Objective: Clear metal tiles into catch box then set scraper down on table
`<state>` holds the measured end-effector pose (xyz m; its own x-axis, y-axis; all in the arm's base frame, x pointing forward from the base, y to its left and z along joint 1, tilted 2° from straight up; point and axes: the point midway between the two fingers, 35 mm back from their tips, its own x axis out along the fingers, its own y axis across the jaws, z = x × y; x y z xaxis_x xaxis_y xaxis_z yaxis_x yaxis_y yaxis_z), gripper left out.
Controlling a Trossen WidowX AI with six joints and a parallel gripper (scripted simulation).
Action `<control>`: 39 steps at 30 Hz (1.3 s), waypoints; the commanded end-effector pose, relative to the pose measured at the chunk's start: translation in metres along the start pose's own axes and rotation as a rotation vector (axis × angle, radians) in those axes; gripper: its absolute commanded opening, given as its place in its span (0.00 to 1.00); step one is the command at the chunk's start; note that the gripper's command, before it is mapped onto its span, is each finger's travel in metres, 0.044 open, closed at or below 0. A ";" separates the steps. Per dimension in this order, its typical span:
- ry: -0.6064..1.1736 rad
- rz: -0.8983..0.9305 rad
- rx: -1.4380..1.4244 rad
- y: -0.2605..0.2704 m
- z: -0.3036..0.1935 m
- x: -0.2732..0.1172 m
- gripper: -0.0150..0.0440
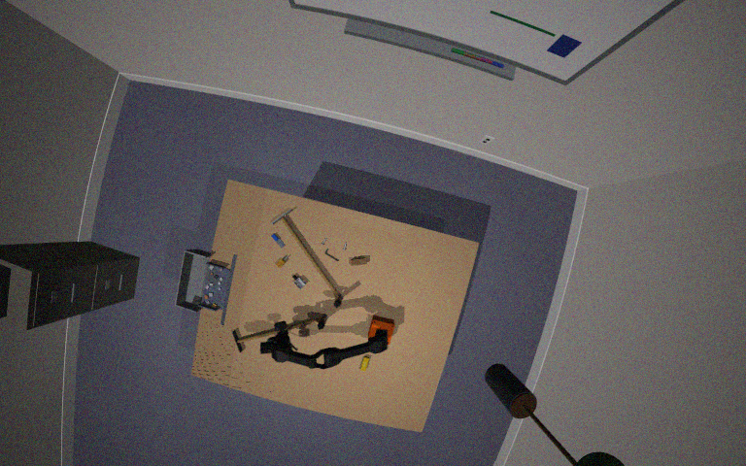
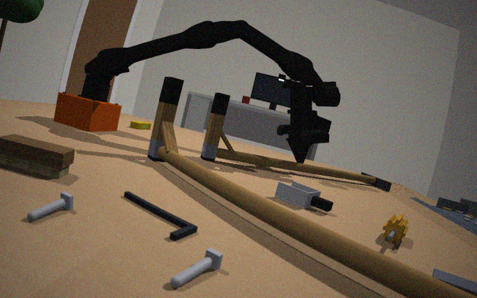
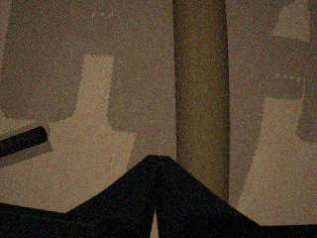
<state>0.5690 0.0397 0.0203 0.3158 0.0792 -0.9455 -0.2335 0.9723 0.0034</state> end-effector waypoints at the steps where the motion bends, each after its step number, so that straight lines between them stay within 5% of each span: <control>1: -0.025 -0.004 -0.001 0.000 0.007 -0.021 0.25; 22: -0.081 -0.014 -0.001 0.001 0.019 -0.085 0.25; 39: 0.052 -0.026 0.090 0.042 -0.005 -0.018 0.25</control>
<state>0.5499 0.0749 0.0444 0.2828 0.0555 -0.9576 -0.1617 0.9868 0.0094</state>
